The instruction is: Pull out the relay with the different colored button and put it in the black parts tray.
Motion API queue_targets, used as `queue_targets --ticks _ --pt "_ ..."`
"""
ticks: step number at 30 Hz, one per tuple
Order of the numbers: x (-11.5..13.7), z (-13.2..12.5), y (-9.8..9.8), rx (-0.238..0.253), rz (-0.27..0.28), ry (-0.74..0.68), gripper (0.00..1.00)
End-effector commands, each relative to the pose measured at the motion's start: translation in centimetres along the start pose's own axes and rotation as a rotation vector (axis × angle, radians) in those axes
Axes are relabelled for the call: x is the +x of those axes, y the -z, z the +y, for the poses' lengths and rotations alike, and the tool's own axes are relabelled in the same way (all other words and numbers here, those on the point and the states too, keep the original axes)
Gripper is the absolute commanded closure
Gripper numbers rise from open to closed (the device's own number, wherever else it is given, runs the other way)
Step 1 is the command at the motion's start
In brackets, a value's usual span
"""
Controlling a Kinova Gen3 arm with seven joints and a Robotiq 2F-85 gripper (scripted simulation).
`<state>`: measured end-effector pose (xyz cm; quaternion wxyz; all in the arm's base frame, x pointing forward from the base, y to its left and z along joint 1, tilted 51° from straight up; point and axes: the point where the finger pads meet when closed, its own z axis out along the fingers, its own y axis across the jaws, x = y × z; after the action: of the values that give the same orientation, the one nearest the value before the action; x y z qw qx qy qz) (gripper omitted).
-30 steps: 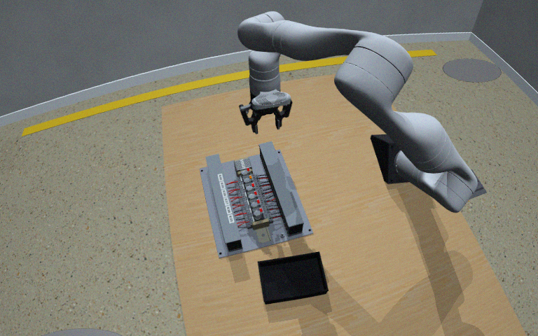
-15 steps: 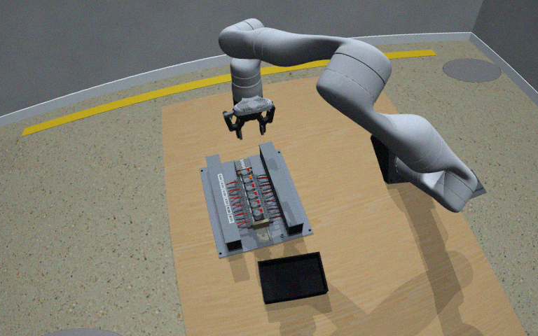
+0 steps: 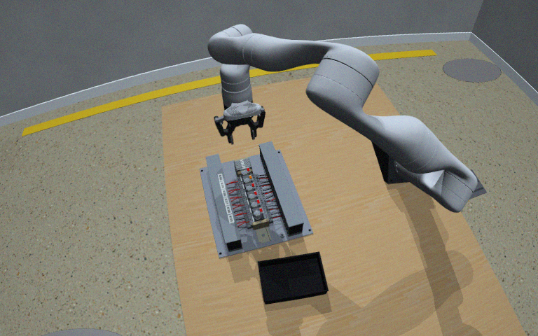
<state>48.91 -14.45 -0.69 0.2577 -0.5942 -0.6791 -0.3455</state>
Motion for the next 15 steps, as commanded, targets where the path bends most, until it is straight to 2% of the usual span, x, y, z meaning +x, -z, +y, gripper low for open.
queue_targets --ticks 1,15 --pt "-0.13 0.32 -0.31 0.001 0.002 0.002 0.39" --pt "-0.17 0.99 -0.67 0.000 0.006 0.003 0.39"
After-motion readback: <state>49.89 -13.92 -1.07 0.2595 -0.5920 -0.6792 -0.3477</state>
